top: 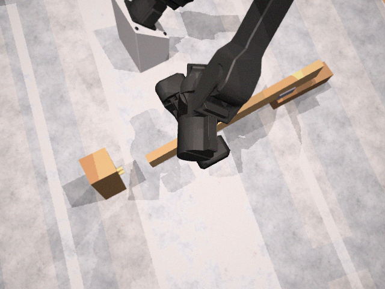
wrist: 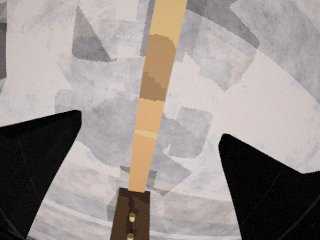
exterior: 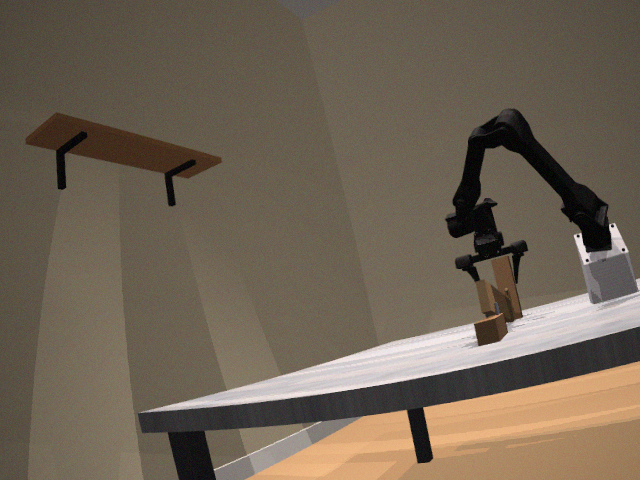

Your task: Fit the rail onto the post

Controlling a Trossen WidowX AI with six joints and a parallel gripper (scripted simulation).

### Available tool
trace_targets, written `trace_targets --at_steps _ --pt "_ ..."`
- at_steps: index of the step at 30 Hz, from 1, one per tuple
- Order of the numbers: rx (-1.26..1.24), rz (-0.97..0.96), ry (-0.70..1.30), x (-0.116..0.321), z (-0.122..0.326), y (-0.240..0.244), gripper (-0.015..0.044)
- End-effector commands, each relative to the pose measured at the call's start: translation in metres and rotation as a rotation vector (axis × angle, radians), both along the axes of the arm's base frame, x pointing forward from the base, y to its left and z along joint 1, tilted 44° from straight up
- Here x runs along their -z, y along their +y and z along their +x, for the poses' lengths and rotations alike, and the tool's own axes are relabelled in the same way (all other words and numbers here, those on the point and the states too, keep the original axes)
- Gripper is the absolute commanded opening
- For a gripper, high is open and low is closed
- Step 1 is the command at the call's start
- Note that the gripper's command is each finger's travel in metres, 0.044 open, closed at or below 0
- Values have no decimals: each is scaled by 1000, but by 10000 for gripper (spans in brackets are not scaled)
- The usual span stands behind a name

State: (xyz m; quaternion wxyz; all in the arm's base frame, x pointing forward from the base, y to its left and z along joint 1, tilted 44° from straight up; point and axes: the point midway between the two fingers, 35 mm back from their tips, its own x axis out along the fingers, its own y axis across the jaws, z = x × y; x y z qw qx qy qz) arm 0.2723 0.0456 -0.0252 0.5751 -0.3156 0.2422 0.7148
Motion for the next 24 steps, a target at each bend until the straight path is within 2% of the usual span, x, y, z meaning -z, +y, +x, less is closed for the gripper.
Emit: trace_targets --at_steps 1,24 --pt "-5 9 14 6 -3 5 440" --pt "-4 9 14 34 -7 31 440"
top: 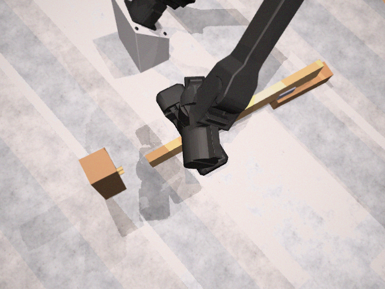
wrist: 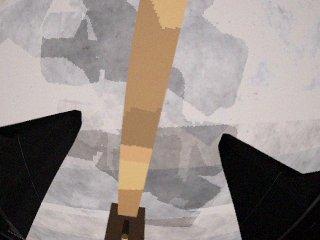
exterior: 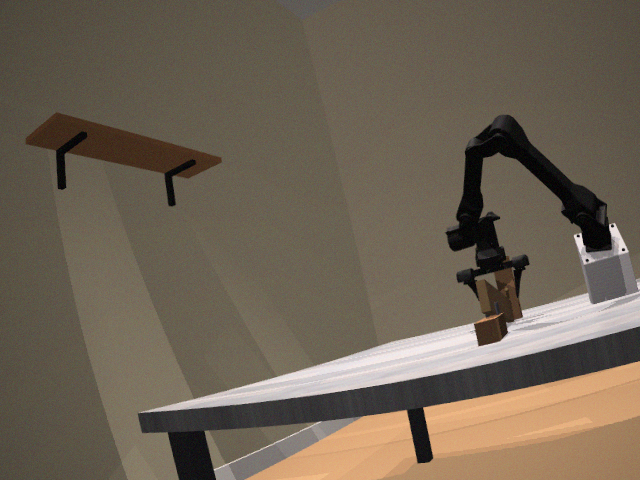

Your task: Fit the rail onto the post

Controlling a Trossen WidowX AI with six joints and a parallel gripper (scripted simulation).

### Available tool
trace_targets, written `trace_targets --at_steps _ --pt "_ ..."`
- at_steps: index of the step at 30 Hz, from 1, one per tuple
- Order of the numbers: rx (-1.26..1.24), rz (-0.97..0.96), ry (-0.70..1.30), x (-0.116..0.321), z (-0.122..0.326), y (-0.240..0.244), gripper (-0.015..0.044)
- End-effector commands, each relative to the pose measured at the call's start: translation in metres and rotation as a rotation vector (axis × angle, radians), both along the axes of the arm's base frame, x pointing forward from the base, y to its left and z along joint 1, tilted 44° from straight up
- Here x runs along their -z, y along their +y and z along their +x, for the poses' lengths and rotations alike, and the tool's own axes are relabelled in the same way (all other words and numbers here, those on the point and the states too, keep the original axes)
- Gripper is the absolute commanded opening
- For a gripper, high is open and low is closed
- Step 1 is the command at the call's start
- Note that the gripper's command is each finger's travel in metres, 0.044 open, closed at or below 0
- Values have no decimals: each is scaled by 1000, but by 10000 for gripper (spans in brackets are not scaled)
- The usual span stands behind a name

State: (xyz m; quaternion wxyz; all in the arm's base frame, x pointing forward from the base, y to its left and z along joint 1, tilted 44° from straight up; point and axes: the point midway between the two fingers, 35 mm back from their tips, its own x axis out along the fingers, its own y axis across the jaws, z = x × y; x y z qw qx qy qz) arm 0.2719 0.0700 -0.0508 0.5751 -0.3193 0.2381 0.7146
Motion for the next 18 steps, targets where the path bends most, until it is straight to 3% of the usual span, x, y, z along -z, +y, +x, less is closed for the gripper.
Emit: trace_targets --at_steps 1,18 --pt "0 7 24 9 -7 7 440" --pt "-1 11 25 27 -13 25 440"
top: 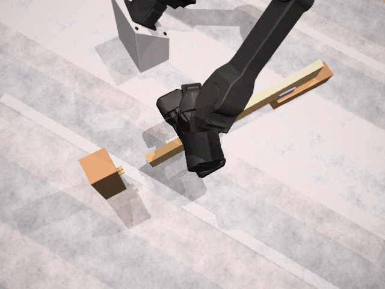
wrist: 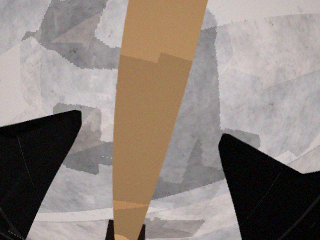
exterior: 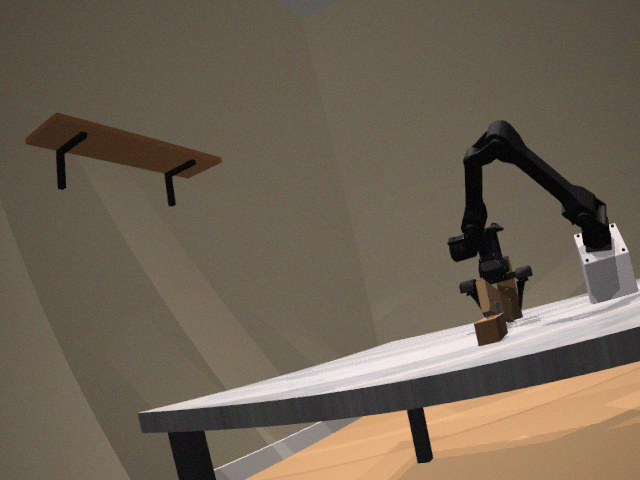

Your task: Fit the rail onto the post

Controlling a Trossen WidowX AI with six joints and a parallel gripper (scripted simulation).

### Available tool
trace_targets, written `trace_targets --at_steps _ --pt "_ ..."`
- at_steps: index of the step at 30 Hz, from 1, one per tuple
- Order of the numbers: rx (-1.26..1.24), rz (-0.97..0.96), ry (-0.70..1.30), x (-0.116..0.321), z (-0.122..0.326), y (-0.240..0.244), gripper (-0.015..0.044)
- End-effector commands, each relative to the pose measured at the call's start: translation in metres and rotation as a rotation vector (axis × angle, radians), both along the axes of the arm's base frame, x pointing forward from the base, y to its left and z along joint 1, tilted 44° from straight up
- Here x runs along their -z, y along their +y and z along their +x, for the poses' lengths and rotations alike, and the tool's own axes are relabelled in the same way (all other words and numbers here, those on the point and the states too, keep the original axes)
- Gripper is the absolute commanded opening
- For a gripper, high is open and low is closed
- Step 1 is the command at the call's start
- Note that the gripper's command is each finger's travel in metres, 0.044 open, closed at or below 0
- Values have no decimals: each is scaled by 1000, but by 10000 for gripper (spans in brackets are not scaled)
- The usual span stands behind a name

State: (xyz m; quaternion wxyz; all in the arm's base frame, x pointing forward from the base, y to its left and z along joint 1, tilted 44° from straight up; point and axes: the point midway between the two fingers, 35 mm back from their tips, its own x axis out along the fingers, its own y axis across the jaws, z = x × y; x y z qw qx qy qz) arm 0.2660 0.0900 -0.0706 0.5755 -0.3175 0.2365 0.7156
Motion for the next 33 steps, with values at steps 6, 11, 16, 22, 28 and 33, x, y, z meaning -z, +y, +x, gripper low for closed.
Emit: trace_targets --at_steps 6,11,16,22,28,33 --pt "0 6 24 7 -8 5 414" --pt "0 6 24 7 -8 5 282" --pt "0 6 24 7 -8 5 151" --pt "0 6 24 7 -8 5 53" --pt "0 6 24 7 -8 5 12" --pt "0 6 24 7 -8 5 0"
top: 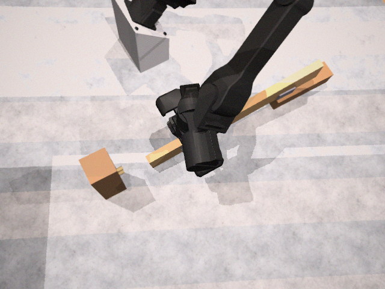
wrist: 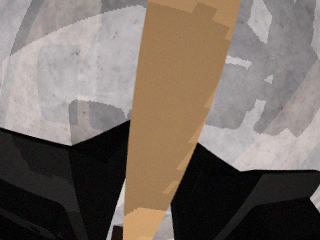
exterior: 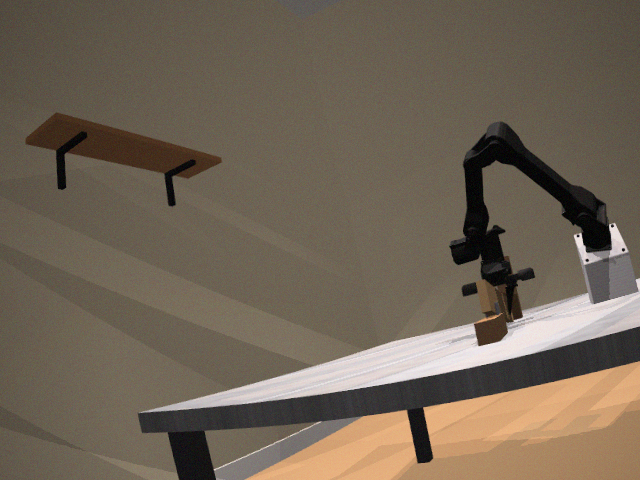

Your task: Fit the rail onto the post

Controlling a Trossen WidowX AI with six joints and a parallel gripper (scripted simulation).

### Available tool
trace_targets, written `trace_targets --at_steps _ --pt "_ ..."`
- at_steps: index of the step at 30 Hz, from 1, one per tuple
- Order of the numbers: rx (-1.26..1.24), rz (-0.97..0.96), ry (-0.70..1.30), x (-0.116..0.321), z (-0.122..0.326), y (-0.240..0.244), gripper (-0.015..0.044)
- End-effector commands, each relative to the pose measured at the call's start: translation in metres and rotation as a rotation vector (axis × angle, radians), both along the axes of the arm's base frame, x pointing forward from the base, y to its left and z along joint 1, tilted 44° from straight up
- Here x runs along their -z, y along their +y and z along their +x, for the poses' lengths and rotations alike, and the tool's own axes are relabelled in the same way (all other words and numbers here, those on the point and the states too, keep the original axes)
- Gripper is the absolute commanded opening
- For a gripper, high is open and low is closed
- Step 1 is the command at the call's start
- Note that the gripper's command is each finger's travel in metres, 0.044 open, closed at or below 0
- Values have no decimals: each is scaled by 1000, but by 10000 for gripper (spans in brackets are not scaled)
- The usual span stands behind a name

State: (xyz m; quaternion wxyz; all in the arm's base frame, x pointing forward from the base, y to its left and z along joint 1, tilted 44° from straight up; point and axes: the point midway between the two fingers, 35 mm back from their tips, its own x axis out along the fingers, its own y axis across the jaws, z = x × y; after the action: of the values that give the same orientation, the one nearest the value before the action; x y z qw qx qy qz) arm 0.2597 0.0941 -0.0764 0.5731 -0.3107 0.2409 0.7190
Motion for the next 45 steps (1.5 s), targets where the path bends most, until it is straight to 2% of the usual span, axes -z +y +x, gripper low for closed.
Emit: trace_targets --at_steps 1,45 --pt "1 5 6 1 -1 1 0" --pt "1 4 5 -13 8 -12 0"
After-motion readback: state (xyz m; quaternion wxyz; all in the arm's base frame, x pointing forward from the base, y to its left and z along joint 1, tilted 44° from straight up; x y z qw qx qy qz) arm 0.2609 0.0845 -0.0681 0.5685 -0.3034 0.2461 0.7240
